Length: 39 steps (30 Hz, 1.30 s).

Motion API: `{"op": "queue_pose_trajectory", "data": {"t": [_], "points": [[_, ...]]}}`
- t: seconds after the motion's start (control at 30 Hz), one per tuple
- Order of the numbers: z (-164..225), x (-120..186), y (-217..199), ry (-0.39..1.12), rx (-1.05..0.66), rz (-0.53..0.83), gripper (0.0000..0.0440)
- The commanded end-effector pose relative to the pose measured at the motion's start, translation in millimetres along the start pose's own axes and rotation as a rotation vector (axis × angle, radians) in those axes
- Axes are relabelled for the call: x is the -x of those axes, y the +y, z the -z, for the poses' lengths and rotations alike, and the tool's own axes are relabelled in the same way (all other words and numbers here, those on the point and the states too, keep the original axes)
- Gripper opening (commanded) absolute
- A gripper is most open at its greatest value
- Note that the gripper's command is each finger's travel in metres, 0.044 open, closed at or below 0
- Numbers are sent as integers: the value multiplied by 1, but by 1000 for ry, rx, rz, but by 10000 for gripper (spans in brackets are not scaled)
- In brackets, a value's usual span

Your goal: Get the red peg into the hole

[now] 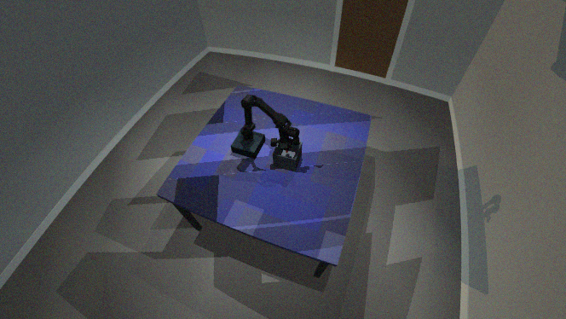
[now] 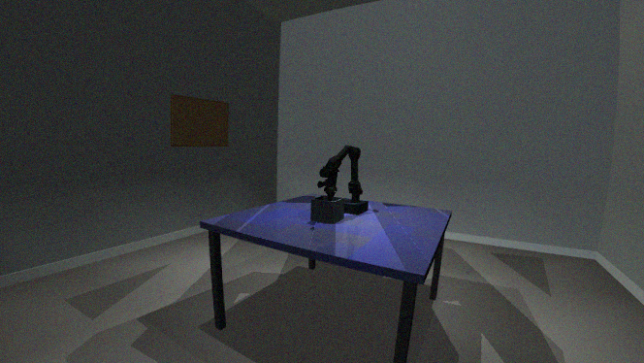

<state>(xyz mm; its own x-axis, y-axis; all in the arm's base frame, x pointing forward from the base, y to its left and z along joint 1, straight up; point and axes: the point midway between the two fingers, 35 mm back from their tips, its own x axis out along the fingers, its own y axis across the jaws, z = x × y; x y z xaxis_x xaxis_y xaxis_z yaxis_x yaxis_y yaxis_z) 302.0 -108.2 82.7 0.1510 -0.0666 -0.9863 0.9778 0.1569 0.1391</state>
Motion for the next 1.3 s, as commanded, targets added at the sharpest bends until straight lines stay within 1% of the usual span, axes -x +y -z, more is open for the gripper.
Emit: {"op": "queue_pose_trajectory", "data": {"t": [0.0,0.3,0.37,0.43,0.57,0.6,0.67,0.9,1.27], "points": [[-2,-10,1,12,17,-1,0],[-3,-32,3,23,54,9,0],[-4,-35,3,23,62,16,8],[-5,-38,2,23,69,25,33],[-6,-43,3,29,82,42,125],[-6,-43,3,34,83,44,136],[-5,-42,4,51,82,40,143],[-9,-31,7,119,66,17,194],[-19,-10,15,206,41,-45,225]]}}
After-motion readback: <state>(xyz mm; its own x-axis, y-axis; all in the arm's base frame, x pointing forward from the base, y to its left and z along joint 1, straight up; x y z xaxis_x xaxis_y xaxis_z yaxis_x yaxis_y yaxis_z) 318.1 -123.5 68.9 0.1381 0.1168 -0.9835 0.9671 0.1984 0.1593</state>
